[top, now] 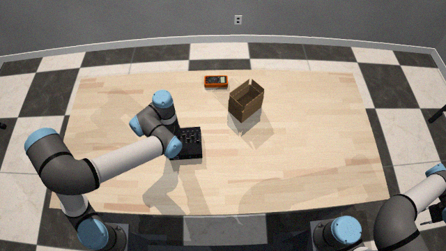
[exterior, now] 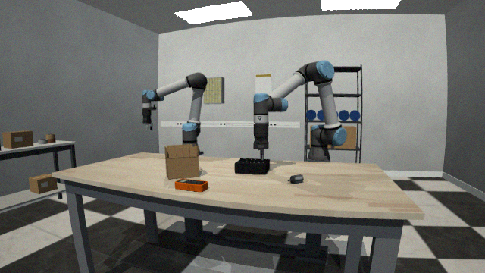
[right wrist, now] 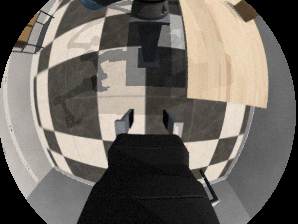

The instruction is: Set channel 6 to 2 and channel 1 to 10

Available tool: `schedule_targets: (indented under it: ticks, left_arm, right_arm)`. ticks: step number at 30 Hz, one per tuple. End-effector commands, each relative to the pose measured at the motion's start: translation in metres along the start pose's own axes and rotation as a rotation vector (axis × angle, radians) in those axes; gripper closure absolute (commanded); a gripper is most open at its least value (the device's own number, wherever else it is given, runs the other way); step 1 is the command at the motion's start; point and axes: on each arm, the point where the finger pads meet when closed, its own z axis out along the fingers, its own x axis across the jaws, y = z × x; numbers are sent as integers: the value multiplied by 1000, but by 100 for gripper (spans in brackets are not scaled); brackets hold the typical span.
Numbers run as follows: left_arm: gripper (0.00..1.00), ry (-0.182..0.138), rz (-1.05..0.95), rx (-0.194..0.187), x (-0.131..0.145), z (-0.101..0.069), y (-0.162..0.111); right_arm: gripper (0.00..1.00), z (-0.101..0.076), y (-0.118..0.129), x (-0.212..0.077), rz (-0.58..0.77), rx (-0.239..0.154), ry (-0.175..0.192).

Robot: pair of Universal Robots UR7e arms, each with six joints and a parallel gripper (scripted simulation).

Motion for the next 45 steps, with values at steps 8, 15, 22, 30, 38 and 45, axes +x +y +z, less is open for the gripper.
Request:
schedule_targets:
  ticks: [8,15,22,30,38,45]
  left_arm:
    - [100,-3,0,-2,-1,-1,1]
    - [100,-3,0,-2,-1,-1,3]
    - [100,-3,0,-2,-1,-1,5]
    - [100,-3,0,-2,-1,-1,9]
    - [100,-3,0,-2,-1,-1,14]
    - [100,-3,0,-2,-1,-1,17]
  right_arm:
    - [0,0,1,0,0,-2,1]
    - [0,0,1,0,0,-2,1]
    - [0,0,1,0,0,-2,1]
    - [0,0,1,0,0,-2,1]
    - [0,0,1,0,0,-2,1]
    - [0,0,1,0,0,-2,1]
